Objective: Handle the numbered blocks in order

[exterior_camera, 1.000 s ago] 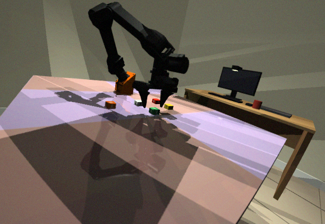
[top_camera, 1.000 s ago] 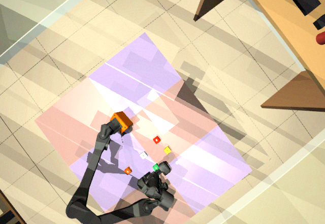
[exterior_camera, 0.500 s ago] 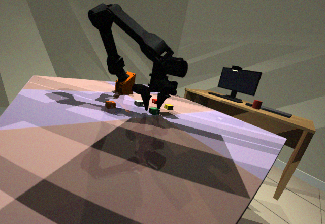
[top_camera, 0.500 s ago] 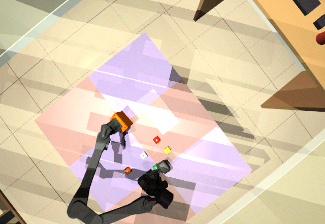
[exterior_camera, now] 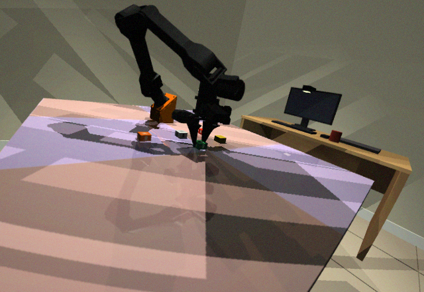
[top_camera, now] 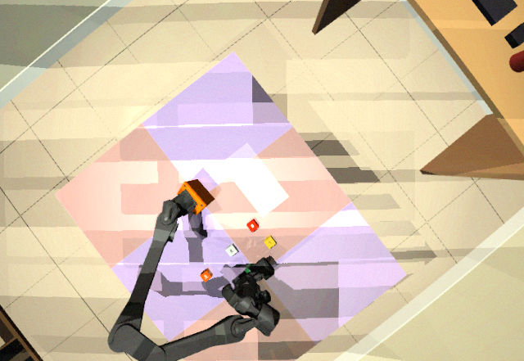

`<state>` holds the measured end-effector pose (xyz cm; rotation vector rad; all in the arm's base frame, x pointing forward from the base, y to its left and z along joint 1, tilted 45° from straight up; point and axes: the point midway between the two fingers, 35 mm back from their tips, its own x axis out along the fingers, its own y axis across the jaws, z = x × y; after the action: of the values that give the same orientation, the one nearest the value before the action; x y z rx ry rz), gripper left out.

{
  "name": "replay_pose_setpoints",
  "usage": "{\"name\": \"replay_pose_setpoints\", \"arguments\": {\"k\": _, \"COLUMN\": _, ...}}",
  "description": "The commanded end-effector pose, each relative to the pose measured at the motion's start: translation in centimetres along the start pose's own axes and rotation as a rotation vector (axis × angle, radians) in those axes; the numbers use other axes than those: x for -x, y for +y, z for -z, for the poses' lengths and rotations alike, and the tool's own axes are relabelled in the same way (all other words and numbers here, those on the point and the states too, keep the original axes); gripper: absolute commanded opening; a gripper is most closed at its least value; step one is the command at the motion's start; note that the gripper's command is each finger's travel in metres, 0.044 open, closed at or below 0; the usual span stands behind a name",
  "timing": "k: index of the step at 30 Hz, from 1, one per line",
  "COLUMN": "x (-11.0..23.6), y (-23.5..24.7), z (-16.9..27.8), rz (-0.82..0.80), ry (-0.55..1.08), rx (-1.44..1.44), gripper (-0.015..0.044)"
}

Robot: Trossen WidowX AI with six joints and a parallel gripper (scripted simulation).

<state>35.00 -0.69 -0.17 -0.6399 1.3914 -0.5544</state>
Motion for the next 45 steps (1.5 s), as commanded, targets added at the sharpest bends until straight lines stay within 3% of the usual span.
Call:
{"name": "replay_pose_setpoints", "arguments": {"k": 1, "x": 0.0, "y": 0.0, "z": 0.0, "rz": 0.003, "ry": -0.001, "rx": 0.003, "gripper": 0.0120}}
{"name": "replay_pose_setpoints", "arguments": {"k": 14, "x": 1.5, "y": 0.0, "z": 0.0, "rz": 0.002, "ry": -0.001, "rx": 0.003, "gripper": 0.0120}}
{"name": "replay_pose_setpoints", "arguments": {"k": 45, "x": 0.0, "y": 0.0, "z": 0.0, "rz": 0.003, "ry": -0.001, "rx": 0.003, "gripper": 0.0120}}
